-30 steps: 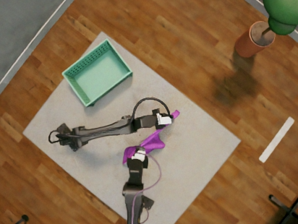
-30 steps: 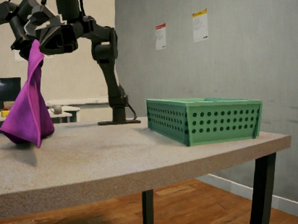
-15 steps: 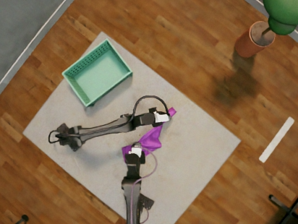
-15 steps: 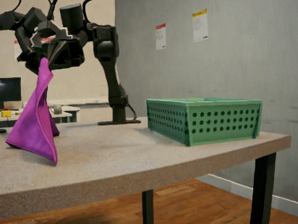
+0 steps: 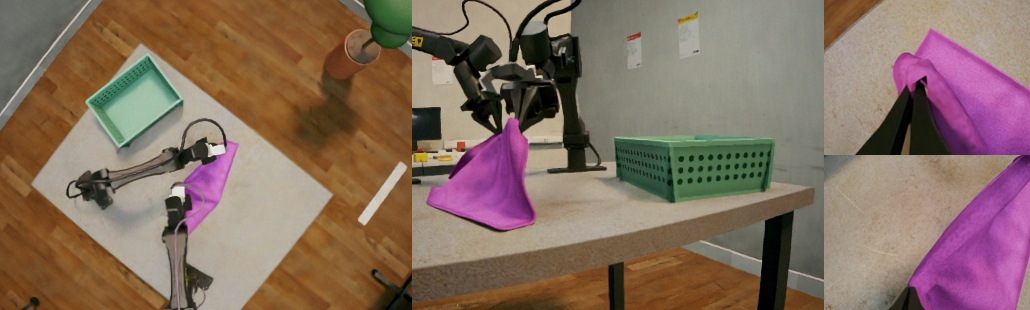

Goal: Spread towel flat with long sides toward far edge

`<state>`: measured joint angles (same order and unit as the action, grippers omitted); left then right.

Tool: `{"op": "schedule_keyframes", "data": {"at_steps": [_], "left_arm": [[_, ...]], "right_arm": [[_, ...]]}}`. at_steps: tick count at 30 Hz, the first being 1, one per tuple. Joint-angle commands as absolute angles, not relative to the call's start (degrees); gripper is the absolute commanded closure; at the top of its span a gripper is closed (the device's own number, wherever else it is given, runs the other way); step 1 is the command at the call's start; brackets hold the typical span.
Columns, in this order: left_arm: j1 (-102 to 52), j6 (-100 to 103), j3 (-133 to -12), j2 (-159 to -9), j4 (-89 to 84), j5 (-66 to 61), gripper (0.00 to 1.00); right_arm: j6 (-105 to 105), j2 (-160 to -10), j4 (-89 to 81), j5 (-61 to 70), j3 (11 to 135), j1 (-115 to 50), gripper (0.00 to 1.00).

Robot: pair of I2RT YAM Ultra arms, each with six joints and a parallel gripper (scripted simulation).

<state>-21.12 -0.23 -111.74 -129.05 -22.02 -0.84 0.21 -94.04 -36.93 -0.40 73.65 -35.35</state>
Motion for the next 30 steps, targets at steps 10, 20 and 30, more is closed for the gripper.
{"op": "schedule_keyframes", "data": {"at_steps": [10,20,30], "left_arm": [[-15.0,0.5,-113.6,-133.0,-31.8,0.6,1.0],[-11.4,0.5,-106.3,-132.1,-27.9,0.6,1.0],[-9.6,0.5,-101.3,-132.9,-23.0,0.5,1.0]], "right_arm": [[-0.1,-106.9,-22.3,0.6,75.9,-41.4,1.0],[-0.1,-116.5,-16.4,0.6,79.7,-44.0,1.0],[0.0,-121.9,-14.5,0.6,83.3,-45.1,1.0]]}}
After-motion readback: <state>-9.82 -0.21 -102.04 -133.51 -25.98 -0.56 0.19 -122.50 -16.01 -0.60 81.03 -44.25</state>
